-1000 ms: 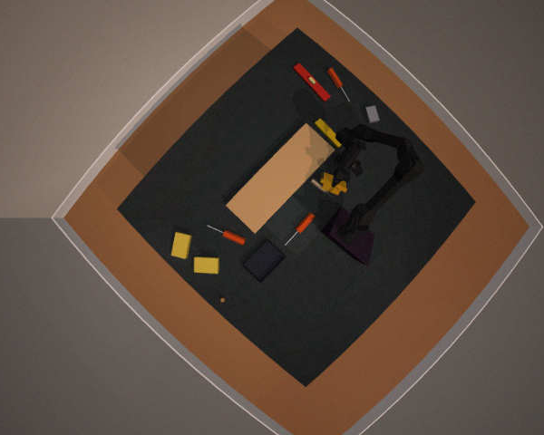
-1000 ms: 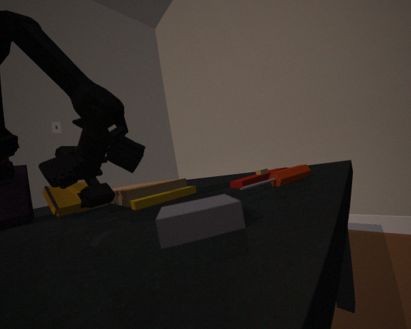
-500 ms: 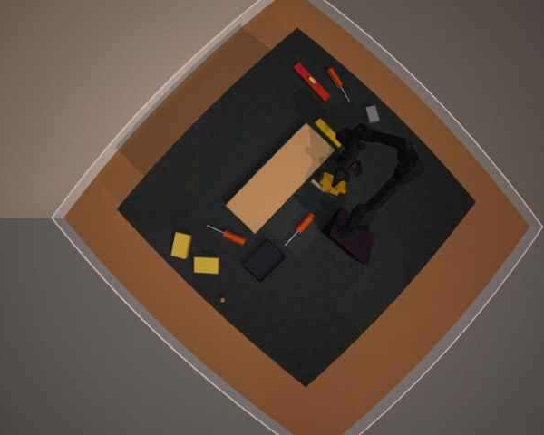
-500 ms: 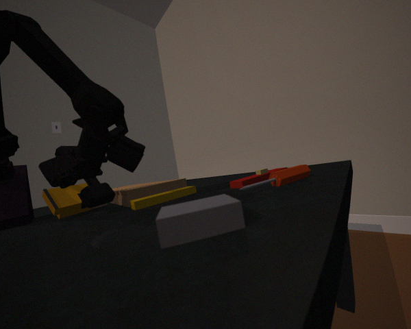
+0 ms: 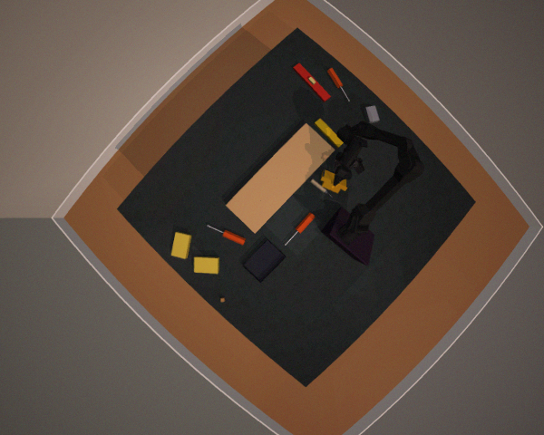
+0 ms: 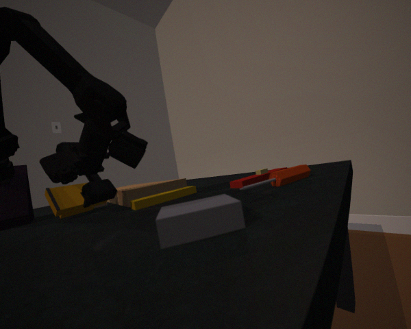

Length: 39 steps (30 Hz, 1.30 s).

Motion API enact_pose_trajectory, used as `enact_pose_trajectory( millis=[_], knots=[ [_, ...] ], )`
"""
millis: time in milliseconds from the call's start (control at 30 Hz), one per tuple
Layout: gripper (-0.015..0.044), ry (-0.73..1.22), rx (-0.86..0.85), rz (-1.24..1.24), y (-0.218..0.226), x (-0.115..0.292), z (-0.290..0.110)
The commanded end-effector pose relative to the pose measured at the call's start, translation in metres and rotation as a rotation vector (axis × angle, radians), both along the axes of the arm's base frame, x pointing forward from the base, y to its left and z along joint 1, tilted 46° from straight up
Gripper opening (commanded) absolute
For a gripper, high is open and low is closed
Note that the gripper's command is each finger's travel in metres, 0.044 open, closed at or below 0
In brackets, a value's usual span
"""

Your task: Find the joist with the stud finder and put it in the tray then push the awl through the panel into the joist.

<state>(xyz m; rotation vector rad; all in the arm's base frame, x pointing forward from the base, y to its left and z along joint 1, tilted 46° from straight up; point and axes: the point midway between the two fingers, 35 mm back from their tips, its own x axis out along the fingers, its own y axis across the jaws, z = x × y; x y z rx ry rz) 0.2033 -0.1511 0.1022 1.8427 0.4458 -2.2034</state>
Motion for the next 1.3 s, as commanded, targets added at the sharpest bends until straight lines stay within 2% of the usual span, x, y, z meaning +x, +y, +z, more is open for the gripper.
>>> enact_pose_trajectory(
  millis=[0, 333, 600, 633, 667, 1267],
  knots=[
    [0.044, -0.002, 0.0, -0.004, 0.0, 0.001, 0.006],
    [0.044, -0.018, -0.01, -0.003, 0.003, 0.005, 0.025],
    [0.044, -0.19, -0.087, 0.009, 0.043, 0.004, 0.113],
    [0.044, -0.194, -0.088, 0.009, 0.045, 0.003, 0.115],
    [0.044, -0.146, -0.075, 0.014, 0.032, 0.008, 0.092],
    [0.044, -0.146, -0.075, 0.014, 0.032, 0.008, 0.092]
  ],
)
